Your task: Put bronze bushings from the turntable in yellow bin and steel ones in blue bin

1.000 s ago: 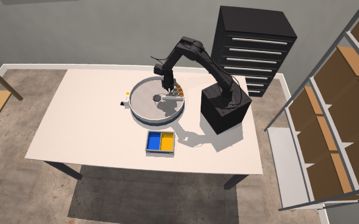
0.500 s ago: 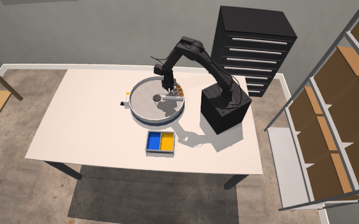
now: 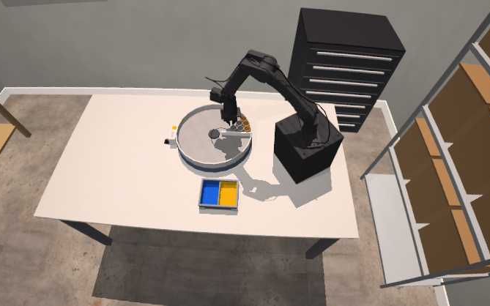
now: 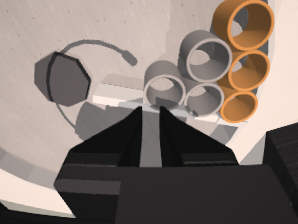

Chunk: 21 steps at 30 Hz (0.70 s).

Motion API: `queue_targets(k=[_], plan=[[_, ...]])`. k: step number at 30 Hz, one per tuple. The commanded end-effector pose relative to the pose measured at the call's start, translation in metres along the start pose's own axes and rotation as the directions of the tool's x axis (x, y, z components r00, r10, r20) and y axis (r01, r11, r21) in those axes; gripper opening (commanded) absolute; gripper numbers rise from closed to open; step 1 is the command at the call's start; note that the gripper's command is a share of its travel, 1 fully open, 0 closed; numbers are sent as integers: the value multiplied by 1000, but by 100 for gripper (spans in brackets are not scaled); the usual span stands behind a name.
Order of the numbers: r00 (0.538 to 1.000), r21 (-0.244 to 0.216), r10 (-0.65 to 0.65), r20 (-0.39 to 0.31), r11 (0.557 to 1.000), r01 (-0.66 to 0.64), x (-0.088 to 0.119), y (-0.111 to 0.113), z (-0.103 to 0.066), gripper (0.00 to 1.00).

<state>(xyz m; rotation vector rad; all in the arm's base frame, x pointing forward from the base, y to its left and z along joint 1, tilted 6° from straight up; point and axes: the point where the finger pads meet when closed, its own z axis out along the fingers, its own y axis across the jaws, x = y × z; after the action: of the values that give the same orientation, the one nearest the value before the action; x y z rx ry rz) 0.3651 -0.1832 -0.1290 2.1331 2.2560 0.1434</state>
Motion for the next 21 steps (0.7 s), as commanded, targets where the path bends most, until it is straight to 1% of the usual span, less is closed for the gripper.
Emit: queue_targets(k=[1, 3, 5, 21], plan=[[1000, -8, 0, 19, 1000, 0, -5, 9, -3, 14], [1000, -15, -1, 24, 1000, 1, -6, 11, -4, 14], [1000, -3, 0, 16, 1000, 0, -3, 6, -2, 14], [1000, -2, 0, 16, 1000, 0, -3, 5, -2, 14]])
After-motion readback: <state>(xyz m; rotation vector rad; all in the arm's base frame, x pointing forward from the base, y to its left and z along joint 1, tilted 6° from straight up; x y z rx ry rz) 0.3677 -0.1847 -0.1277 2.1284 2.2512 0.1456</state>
